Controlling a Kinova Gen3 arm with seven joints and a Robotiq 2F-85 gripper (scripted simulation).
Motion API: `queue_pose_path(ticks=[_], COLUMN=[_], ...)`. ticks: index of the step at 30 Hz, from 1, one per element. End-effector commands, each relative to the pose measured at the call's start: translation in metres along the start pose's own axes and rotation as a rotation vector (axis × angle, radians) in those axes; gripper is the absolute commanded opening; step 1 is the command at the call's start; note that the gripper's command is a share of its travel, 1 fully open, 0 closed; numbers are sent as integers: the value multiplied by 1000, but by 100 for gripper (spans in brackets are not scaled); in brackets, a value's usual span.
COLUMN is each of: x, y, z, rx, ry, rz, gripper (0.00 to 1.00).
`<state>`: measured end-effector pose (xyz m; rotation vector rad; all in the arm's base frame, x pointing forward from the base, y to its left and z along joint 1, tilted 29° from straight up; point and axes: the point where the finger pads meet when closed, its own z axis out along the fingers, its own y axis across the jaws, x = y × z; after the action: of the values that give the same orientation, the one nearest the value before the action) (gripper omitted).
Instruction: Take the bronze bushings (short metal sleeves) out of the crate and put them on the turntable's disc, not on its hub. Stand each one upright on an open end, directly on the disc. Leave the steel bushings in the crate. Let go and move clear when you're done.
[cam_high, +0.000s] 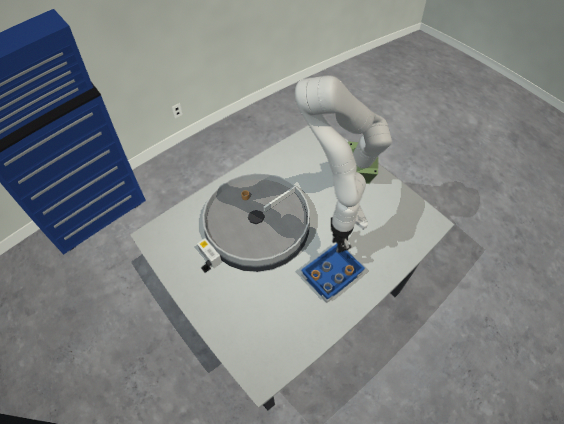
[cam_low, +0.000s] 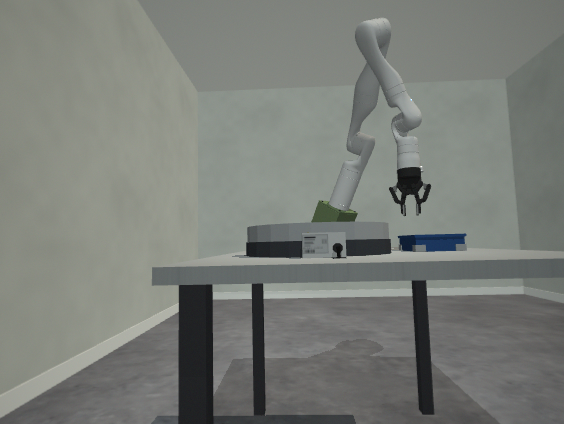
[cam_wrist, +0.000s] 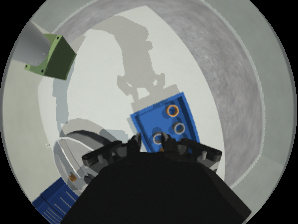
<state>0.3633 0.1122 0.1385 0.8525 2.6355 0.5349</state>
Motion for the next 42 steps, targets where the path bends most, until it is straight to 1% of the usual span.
queue_pose_path(ticks=[1,3,18,32,42], x=[7,7,24,32,35], y=[11,11,40,54,59], z=[1,1,1,0,0], rx=[-6,-6,-6,-6,-6], ry=[4,4,4,4,5], rz=[-3,-3,99,148,163], gripper=[39,39,39,39,39])
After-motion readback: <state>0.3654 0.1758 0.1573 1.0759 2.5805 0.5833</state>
